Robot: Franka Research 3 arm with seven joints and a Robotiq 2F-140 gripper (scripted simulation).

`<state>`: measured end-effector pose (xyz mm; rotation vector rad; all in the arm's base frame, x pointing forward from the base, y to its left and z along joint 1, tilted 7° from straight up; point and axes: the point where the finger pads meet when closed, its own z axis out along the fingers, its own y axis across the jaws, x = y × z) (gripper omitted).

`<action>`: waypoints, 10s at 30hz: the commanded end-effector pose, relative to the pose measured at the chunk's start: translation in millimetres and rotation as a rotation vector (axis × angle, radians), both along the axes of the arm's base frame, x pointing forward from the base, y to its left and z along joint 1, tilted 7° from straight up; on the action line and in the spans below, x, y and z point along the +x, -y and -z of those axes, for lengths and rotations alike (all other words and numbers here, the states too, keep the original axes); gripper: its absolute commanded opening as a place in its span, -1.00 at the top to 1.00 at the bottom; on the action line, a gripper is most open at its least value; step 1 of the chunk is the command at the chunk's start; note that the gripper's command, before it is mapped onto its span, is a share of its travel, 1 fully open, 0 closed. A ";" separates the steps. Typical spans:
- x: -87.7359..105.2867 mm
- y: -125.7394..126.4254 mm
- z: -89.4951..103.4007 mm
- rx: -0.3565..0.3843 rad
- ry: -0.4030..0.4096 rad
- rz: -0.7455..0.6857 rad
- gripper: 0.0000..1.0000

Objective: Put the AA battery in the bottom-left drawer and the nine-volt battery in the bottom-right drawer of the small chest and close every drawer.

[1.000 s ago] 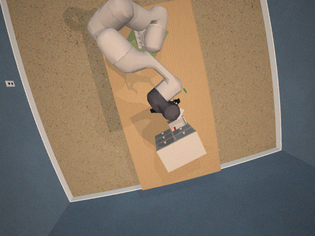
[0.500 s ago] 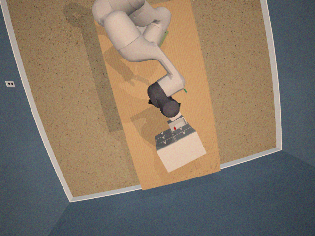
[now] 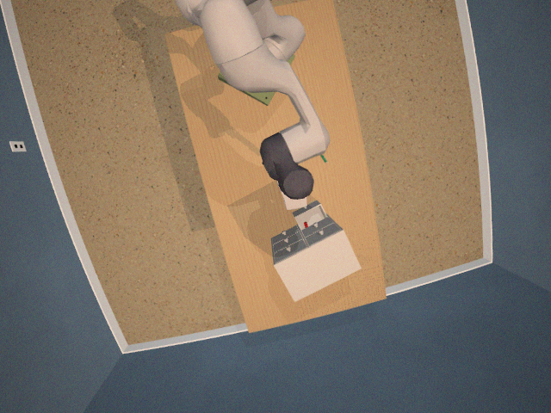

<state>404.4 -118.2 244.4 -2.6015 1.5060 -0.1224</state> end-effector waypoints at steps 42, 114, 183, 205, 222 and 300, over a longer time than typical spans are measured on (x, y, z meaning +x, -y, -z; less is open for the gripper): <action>-43.2 -14.9 -8.1 0.205 -0.129 1.551 -1.00; 52.5 -127.5 9.9 1.135 -0.222 1.558 -1.00; 75.3 -104.9 19.9 1.328 0.000 1.545 -1.00; 76.9 -99.1 23.4 1.346 0.041 1.552 -1.00; 77.9 -84.4 33.4 1.370 0.138 1.577 -1.00; 71.7 -32.8 104.8 1.297 0.448 1.728 1.00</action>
